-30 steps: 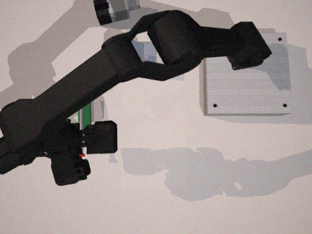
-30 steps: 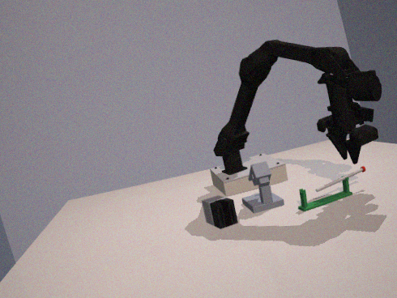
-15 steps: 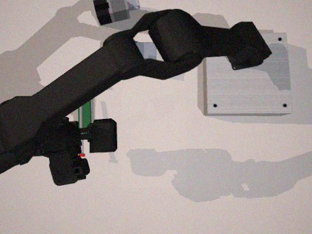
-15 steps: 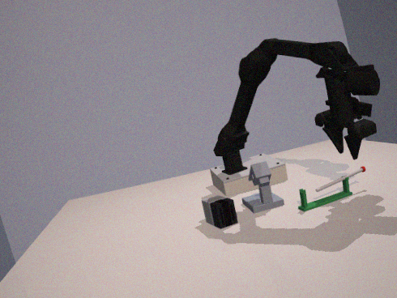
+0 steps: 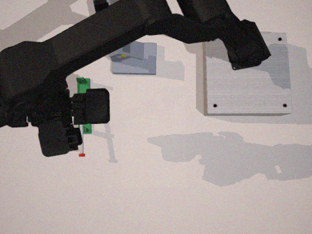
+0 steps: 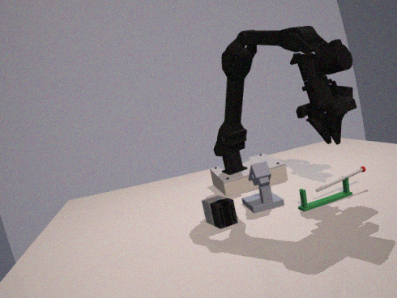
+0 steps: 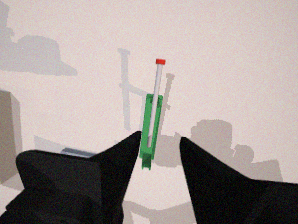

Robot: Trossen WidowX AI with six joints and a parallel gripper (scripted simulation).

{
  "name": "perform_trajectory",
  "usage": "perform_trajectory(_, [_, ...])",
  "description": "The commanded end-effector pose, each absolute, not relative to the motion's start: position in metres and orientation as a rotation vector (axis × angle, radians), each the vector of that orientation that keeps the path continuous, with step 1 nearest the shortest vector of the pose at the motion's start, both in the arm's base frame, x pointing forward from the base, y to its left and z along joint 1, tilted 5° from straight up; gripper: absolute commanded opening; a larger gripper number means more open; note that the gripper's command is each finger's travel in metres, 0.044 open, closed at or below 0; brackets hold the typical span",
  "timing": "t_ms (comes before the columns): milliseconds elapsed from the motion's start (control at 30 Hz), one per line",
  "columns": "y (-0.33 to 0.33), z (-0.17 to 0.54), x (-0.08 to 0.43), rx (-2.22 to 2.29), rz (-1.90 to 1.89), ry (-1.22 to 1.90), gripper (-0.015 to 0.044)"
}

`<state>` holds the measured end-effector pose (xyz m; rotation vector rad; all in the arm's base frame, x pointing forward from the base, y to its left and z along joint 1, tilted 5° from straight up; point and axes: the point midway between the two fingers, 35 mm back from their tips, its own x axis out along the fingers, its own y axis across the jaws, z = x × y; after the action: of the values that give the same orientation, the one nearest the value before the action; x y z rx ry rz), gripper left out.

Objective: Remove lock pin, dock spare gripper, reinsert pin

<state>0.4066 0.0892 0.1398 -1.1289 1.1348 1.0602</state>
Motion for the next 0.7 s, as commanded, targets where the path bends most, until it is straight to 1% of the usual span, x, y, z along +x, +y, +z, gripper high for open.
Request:
perform_trajectory(0, [0.085,0.097,0.406,-1.130,1.073,1.158,0.0180])
perform_trajectory(667, [0.084,0.065,0.410,-1.131,1.073,1.158,0.0180])
